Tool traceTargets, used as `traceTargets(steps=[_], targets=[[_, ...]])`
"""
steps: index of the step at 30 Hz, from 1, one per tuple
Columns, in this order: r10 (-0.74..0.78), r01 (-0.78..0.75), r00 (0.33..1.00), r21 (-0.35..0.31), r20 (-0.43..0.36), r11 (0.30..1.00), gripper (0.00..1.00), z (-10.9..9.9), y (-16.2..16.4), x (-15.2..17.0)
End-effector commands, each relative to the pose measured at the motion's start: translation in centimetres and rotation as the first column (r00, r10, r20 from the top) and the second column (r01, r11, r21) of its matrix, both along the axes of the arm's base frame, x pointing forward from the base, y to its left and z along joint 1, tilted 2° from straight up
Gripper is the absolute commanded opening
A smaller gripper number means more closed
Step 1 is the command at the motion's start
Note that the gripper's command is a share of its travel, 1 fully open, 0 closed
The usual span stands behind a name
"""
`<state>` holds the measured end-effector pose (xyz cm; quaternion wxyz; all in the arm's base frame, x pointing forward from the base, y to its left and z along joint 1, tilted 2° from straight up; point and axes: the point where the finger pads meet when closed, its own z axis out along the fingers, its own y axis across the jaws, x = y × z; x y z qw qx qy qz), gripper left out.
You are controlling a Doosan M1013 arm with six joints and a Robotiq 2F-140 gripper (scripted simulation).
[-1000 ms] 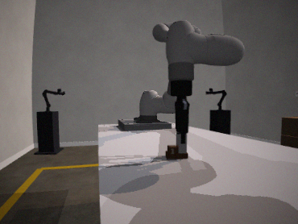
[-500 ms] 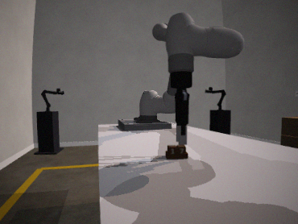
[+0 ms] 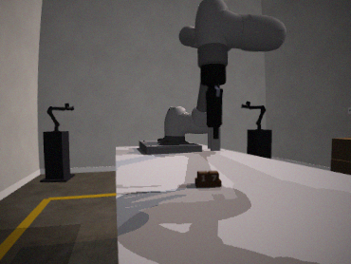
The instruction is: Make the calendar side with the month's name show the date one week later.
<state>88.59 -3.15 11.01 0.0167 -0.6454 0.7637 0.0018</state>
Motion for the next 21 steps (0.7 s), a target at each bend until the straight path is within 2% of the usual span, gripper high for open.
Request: traceTargets(steps=[1,3,4,21], targets=[[0.0,0.0,1.0,0.0,0.0,1.0,0.35,0.3,-0.01,-0.01],[0.0,0.0,1.0,0.0,0.0,1.0,0.35,0.32,-0.01,-0.01],[0.0,0.0,1.0,0.0,0.0,1.0,1.0,0.32,-0.01,-0.01],[0.0,0.0,1.0,0.0,0.0,1.0,1.0,0.32,-0.01,-0.01]])
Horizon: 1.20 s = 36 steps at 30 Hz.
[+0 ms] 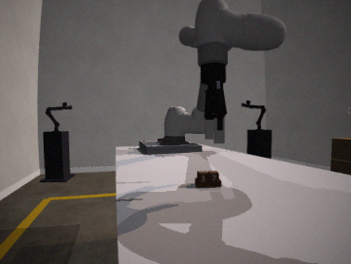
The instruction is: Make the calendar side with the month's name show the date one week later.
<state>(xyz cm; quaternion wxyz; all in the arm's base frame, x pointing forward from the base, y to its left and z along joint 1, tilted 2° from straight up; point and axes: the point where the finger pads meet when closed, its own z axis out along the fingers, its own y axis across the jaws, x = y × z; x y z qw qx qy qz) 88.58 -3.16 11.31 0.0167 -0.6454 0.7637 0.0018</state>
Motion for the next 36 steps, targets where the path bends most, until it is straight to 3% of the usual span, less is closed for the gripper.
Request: traceTargets(steps=[1,10,28,36], targets=[[0.0,0.0,1.0,0.0,0.0,1.0,1.0,0.0,0.0,0.0],[0.0,0.0,1.0,0.0,0.0,1.0,1.0,0.4,0.0,0.0],[0.0,0.0,1.0,0.0,0.0,1.0,1.0,5.0,-0.1,-0.1],[0.0,0.0,1.0,0.0,0.0,1.0,1.0,5.7,-0.1,-0.1]])
